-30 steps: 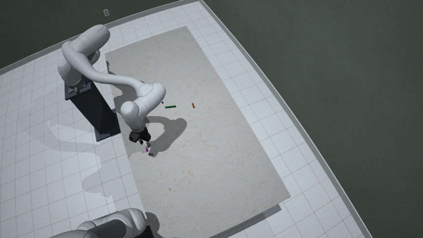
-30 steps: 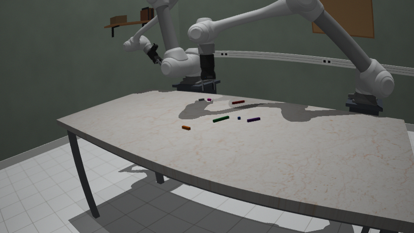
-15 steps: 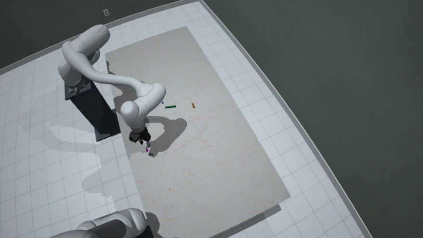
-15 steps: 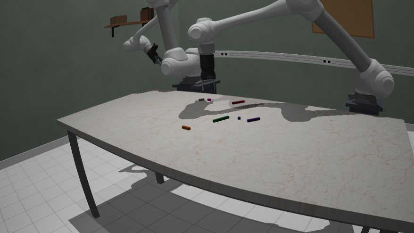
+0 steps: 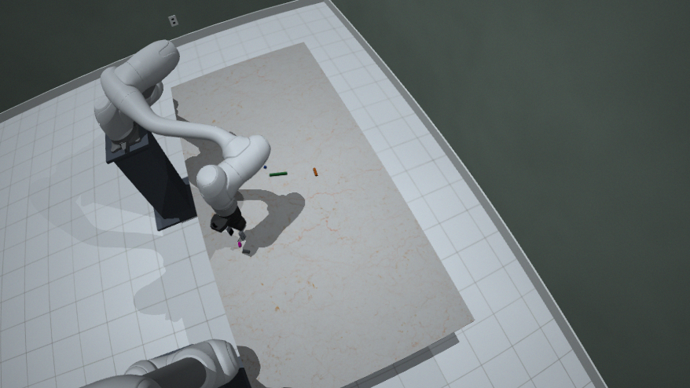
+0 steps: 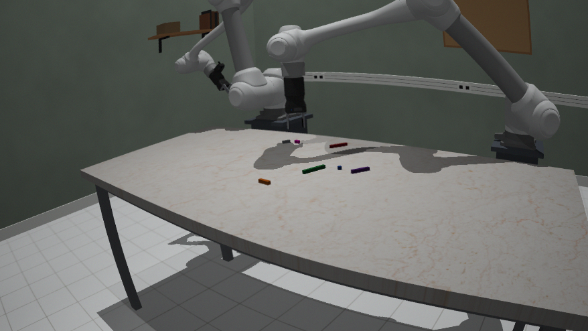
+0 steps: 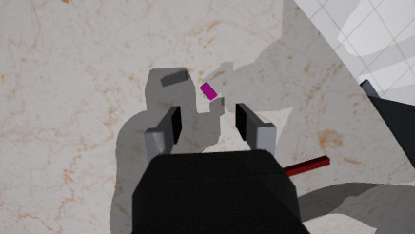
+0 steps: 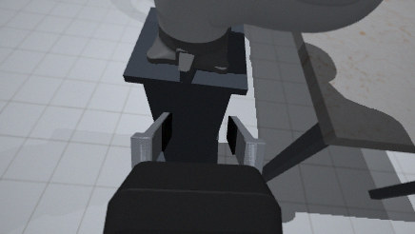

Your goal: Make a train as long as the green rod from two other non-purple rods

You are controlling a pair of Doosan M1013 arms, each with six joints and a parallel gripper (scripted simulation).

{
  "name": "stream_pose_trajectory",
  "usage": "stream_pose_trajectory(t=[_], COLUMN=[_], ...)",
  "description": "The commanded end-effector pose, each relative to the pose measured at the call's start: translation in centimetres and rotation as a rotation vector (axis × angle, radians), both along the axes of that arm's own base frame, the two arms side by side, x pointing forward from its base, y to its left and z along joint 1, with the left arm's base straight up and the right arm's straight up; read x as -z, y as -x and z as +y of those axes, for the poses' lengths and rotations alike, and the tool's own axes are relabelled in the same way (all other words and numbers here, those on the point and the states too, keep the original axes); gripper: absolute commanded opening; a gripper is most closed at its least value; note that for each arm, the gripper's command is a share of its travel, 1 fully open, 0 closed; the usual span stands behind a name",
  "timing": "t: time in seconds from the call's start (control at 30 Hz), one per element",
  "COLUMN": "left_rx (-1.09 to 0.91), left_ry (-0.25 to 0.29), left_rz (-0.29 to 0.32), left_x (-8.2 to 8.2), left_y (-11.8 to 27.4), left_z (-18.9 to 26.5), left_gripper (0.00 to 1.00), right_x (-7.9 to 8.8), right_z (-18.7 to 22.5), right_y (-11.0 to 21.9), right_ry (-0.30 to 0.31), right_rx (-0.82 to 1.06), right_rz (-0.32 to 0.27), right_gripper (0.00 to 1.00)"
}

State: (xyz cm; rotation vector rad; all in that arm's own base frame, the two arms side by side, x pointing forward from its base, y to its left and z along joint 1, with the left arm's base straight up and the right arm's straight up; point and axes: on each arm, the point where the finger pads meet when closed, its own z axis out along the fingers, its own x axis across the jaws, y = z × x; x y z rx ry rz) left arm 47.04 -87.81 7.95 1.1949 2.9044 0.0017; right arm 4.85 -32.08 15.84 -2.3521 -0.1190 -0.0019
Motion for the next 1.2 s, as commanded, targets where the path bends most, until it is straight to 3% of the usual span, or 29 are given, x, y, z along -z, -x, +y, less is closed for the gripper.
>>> stream_pose_trajectory(t=[0.0,0.27,1.17], left_rx=[0.010,0.134,1.294], left_ry=[0.002,0.001,-0.001], left_rz=[-0.001,-0.001,-0.001], left_x=[-0.2,-0.2,-0.4], left_y=[0.0,0.5,3.4], left_z=[0.0,0.7,7.6], left_gripper=[1.00,1.00,1.00], right_x=[0.0,0.0,0.0], right_z=[0.0,0.0,0.0], right_y=[0.0,0.0,0.0], right_ry=[0.001,0.001,0.001], right_rx=[0.000,0.000,0.000], right_rz=[0.000,0.000,0.000], right_gripper=[1.00,1.00,1.00])
